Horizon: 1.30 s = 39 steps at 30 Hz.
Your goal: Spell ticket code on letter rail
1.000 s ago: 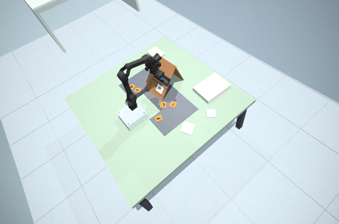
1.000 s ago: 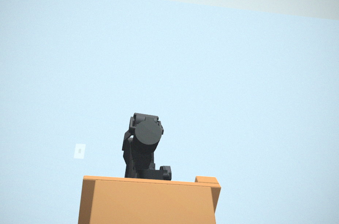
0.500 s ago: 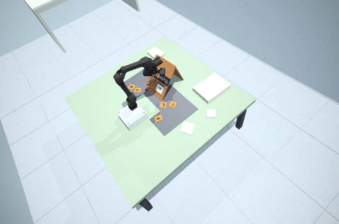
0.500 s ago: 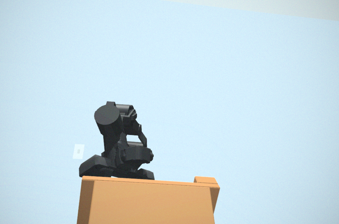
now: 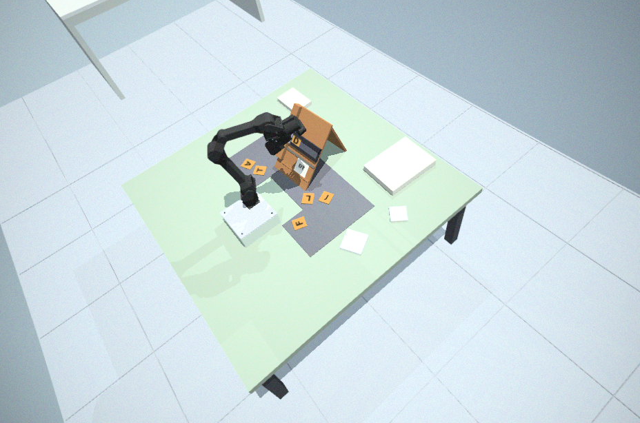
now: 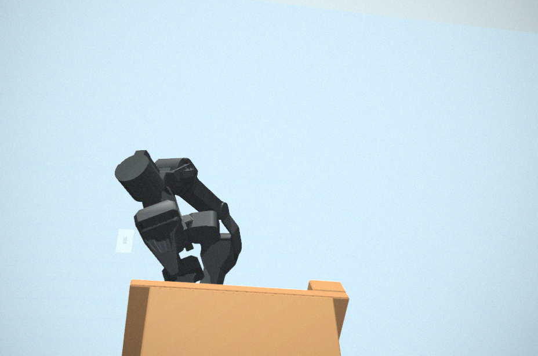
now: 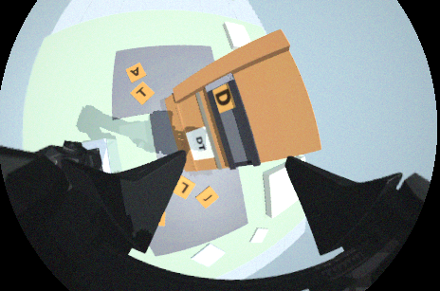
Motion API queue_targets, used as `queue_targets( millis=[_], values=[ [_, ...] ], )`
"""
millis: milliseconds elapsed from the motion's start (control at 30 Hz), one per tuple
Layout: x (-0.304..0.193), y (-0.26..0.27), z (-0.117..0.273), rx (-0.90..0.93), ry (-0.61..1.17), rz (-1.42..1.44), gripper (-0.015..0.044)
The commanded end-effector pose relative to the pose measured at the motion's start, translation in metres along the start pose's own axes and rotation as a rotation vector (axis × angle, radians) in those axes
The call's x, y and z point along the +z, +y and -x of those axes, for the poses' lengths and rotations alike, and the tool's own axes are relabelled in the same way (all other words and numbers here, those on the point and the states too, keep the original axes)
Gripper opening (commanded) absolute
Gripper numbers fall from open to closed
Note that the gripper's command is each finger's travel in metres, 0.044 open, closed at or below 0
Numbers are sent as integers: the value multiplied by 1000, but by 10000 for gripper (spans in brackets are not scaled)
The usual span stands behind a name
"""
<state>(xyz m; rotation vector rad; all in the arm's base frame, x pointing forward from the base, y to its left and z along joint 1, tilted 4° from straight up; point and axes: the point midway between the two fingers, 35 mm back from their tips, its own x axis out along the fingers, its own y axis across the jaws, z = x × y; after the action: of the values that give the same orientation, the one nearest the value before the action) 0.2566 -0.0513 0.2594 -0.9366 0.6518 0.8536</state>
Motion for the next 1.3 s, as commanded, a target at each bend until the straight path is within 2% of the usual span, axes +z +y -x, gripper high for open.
queue_targets(
  millis=[0,633,667,767,1000,1267],
  values=[
    [6,6,38,-138,-36,348,440],
    [6,6,38,-138,-36,348,440],
    [6,6,37,-133,-38,349,414],
    [15,10,12,-57,-60,364,340],
    [46,38,-60,161,-81,429,340],
    [76,100,-130,360,-19,525,340]
  ],
)
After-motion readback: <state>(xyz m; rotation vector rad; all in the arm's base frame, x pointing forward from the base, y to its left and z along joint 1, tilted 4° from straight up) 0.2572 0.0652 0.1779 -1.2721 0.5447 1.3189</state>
